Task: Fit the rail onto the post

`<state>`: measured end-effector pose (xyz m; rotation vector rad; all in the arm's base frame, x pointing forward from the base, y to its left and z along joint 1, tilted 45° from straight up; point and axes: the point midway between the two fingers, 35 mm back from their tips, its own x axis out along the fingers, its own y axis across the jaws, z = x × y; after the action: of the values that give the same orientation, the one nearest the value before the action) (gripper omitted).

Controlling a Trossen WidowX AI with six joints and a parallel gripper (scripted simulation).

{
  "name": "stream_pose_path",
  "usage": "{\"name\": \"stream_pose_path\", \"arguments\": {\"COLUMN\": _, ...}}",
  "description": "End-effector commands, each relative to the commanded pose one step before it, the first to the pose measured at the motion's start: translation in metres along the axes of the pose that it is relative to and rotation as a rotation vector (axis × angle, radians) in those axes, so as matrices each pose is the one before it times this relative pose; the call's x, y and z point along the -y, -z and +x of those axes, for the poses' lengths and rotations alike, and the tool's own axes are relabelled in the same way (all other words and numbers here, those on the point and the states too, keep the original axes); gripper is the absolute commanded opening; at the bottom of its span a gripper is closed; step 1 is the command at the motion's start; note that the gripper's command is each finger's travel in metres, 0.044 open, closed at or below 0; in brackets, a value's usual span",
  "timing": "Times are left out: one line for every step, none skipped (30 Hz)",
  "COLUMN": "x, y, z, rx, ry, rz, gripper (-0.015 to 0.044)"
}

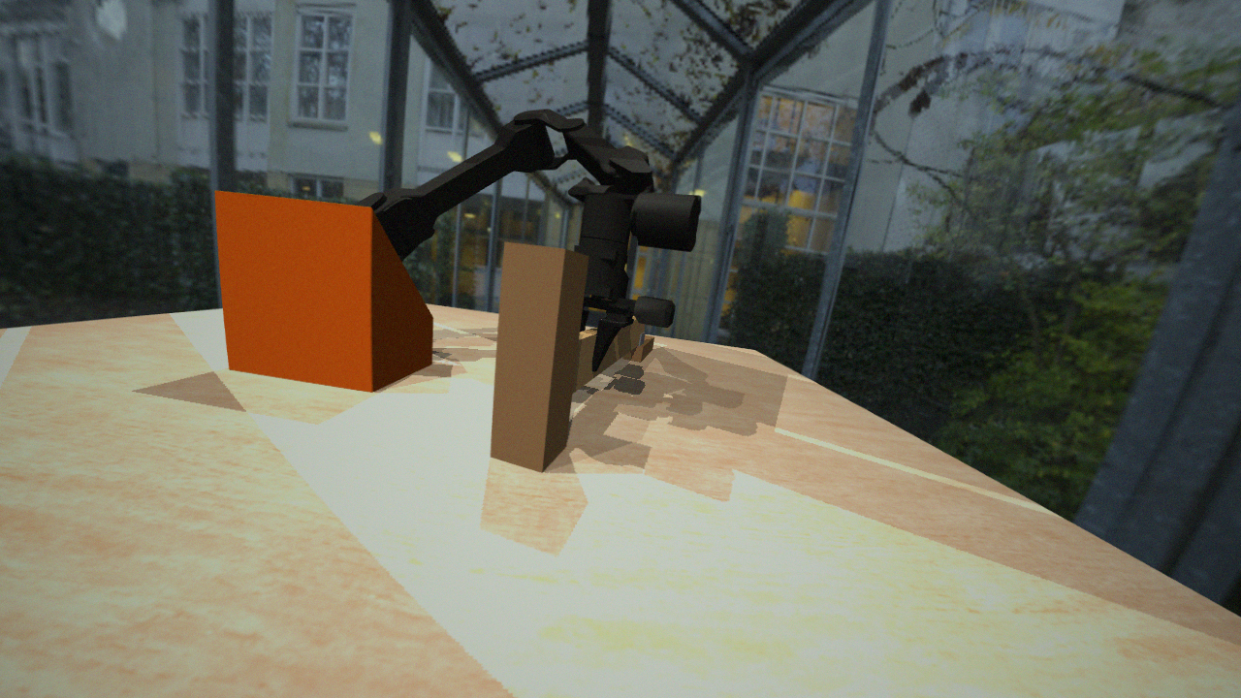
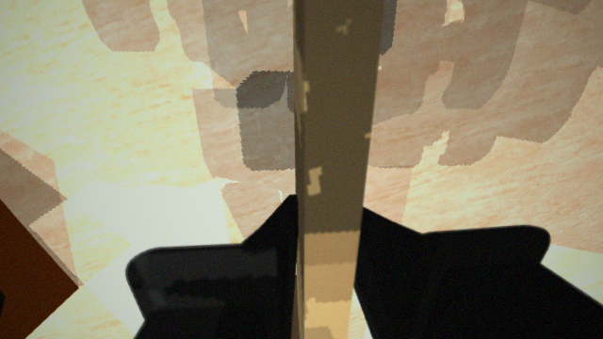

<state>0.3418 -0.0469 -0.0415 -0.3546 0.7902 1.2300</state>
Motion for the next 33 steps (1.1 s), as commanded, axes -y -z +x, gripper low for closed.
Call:
{"name": "stream_pose_path", "arguments": {"x": 0.0011, "y": 0.00488, "z": -0.00263, "rx": -0.0067, "ry": 0.0098, "rz": 0.003, "gripper": 0.0}}
{"name": "stream_pose_path", "arguments": {"x": 0.0, "y": 0.00003, "z": 0.00015, "rx": 0.00001, "ry": 0.0, "rz": 0.0, "gripper": 0.0}}
{"name": "stream_pose_path", "arguments": {"x": 0.0, "y": 0.00003, "z": 0.00015, "rx": 0.0, "ry": 0.0, "rz": 0.0, "gripper": 0.0}}
{"name": "stream_pose_path", "arguments": {"x": 0.0, "y": 0.00003, "z": 0.00015, "rx": 0.0, "ry": 0.0, "rz": 0.0, "gripper": 0.0}}
{"name": "stream_pose_path", "arguments": {"x": 0.0, "y": 0.00003, "z": 0.00015, "rx": 0.0, "ry": 0.0, "rz": 0.0, "gripper": 0.0}}
{"name": "stream_pose_path", "arguments": {"x": 0.0, "y": 0.00003, "z": 0.00015, "rx": 0.0, "ry": 0.0, "rz": 0.0, "gripper": 0.0}}
{"name": "stream_pose_path", "arguments": {"x": 0.0, "y": 0.00003, "z": 0.00015, "rx": 0.0, "ry": 0.0, "rz": 0.0, "gripper": 0.0}}
{"name": "stream_pose_path", "arguments": {"x": 0.0, "y": 0.00003, "z": 0.00015, "rx": 0.0, "ry": 0.0, "rz": 0.0, "gripper": 0.0}}
{"name": "stream_pose_path", "arguments": {"x": 0.0, "y": 0.00003, "z": 0.00015, "rx": 0.0, "ry": 0.0, "rz": 0.0, "gripper": 0.0}}
{"name": "stream_pose_path", "arguments": {"x": 0.0, "y": 0.00006, "z": 0.00019, "rx": 0.00001, "ry": 0.0, "rz": 0.0, "gripper": 0.0}}
{"name": "stream_pose_path", "arguments": {"x": 0.0, "y": 0.00001, "z": 0.00015, "rx": 0.00001, "ry": 0.0, "rz": 0.0, "gripper": 0.0}}
{"name": "stream_pose_path", "arguments": {"x": 0.0, "y": 0.0, "z": 0.00011, "rx": 0.0, "ry": 0.0, "rz": 0.0, "gripper": 0.0}}
{"name": "stream_pose_path", "arguments": {"x": 0.0, "y": 0.00005, "z": 0.00001, "rx": 0.0, "ry": 0.0, "rz": 0.0, "gripper": 0.0}}
{"name": "stream_pose_path", "arguments": {"x": 0.0, "y": 0.00008, "z": 0.00001, "rx": 0.0, "ry": 0.0, "rz": 0.0, "gripper": 0.0}}
{"name": "stream_pose_path", "arguments": {"x": 0.0, "y": 0.00012, "z": 0.0, "rx": -0.00001, "ry": 0.0, "rz": 0.0, "gripper": 0.0}}
{"name": "stream_pose_path", "arguments": {"x": 0.0, "y": 0.00016, "z": 0.0, "rx": -0.00001, "ry": 0.0, "rz": 0.0, "gripper": 0.0}}
{"name": "stream_pose_path", "arguments": {"x": 0.0, "y": 0.00019, "z": -0.00001, "rx": -0.00001, "ry": 0.0, "rz": 0.0, "gripper": 0.0}}
{"name": "stream_pose_path", "arguments": {"x": 0.0, "y": 0.00025, "z": -0.00002, "rx": -0.00001, "ry": 0.0, "rz": 0.0, "gripper": 0.0}}
{"name": "stream_pose_path", "arguments": {"x": -0.00001, "y": 0.00027, "z": -0.00002, "rx": -0.00001, "ry": 0.0, "rz": 0.0, "gripper": 0.0}}
{"name": "stream_pose_path", "arguments": {"x": -0.00001, "y": 0.00031, "z": -0.00003, "rx": -0.00002, "ry": 0.0, "rz": 0.0, "gripper": 0.0}}
{"name": "stream_pose_path", "arguments": {"x": -0.00001, "y": 0.0003, "z": -0.00003, "rx": -0.00001, "ry": 0.0, "rz": 0.0, "gripper": 0.0}}
{"name": "stream_pose_path", "arguments": {"x": -0.00001, "y": 0.00028, "z": -0.00003, "rx": -0.00001, "ry": 0.0, "rz": 0.0, "gripper": 0.0}}
{"name": "stream_pose_path", "arguments": {"x": -0.00001, "y": 0.0003, "z": -0.00003, "rx": -0.00001, "ry": 0.0, "rz": 0.0, "gripper": 0.0}}
{"name": "stream_pose_path", "arguments": {"x": -0.00001, "y": 0.00029, "z": -0.00004, "rx": -0.00001, "ry": 0.0, "rz": 0.0, "gripper": 0.0}}
{"name": "stream_pose_path", "arguments": {"x": -0.00001, "y": 0.00031, "z": -0.00003, "rx": -0.00002, "ry": 0.0, "rz": 0.0, "gripper": 0.0}}
{"name": "stream_pose_path", "arguments": {"x": -0.00001, "y": 0.00031, "z": -0.00003, "rx": -0.00002, "ry": 0.0, "rz": 0.0, "gripper": 0.0}}
{"name": "stream_pose_path", "arguments": {"x": -0.00001, "y": 0.00031, "z": -0.00004, "rx": -0.00002, "ry": 0.0, "rz": 0.0, "gripper": 0.0}}
{"name": "stream_pose_path", "arguments": {"x": 0.0, "y": 0.00033, "z": -0.00004, "rx": -0.00002, "ry": 0.0, "rz": 0.0, "gripper": 0.0}}
{"name": "stream_pose_path", "arguments": {"x": 0.0, "y": 0.00032, "z": -0.00004, "rx": -0.00002, "ry": 0.0, "rz": 0.0, "gripper": 0.0}}
{"name": "stream_pose_path", "arguments": {"x": 0.0, "y": 0.00031, "z": -0.00005, "rx": -0.00002, "ry": 0.0, "rz": 0.0, "gripper": 0.0}}
{"name": "stream_pose_path", "arguments": {"x": 0.0, "y": 0.00029, "z": -0.00004, "rx": -0.00001, "ry": 0.0, "rz": 0.0, "gripper": 0.0}}
{"name": "stream_pose_path", "arguments": {"x": 0.0, "y": 0.00028, "z": -0.00004, "rx": -0.00001, "ry": 0.0, "rz": 0.0, "gripper": 0.0}}
{"name": "stream_pose_path", "arguments": {"x": 0.0, "y": 0.00029, "z": -0.00003, "rx": -0.00001, "ry": 0.0, "rz": 0.0, "gripper": 0.0}}
